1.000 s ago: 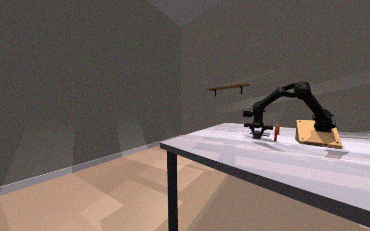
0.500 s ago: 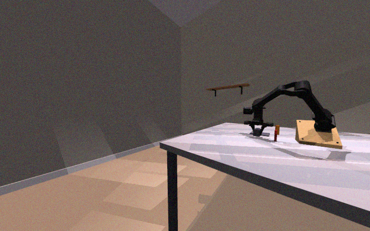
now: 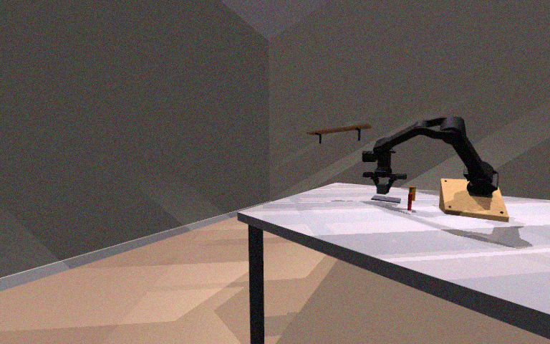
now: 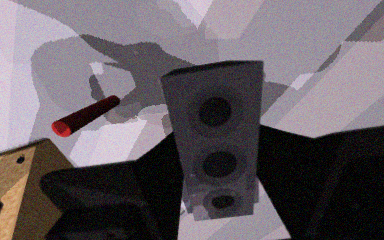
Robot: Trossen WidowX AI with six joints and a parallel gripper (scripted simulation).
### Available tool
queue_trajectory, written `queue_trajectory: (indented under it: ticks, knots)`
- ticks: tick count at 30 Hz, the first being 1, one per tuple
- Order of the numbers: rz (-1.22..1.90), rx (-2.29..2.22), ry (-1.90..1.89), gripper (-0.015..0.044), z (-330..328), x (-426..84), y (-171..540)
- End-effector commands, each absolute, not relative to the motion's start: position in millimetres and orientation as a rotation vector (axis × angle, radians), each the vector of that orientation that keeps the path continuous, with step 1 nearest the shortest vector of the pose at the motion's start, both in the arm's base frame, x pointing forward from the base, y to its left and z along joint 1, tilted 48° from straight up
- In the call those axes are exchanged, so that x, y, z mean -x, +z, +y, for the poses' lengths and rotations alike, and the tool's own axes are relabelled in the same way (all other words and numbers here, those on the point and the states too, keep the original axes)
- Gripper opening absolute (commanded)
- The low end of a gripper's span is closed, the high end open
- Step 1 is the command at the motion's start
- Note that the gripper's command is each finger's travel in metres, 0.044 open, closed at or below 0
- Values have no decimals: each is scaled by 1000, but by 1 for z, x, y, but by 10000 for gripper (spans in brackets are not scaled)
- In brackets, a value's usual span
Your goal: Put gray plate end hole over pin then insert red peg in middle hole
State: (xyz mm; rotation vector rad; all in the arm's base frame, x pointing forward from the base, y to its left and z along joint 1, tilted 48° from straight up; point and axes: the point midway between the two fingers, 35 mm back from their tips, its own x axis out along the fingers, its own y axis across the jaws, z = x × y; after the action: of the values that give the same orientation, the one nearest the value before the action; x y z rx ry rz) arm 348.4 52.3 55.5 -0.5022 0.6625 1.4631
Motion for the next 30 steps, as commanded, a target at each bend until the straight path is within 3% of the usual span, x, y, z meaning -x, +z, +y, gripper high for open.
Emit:
queue_trajectory:
  ticks: [1,19,30]
  knots:
    - [655,520,1461,0,44,-349,66]
    - [651,514,1466,0,8,-339,107]
    - [614,557,1485,0,-2,-346,82]
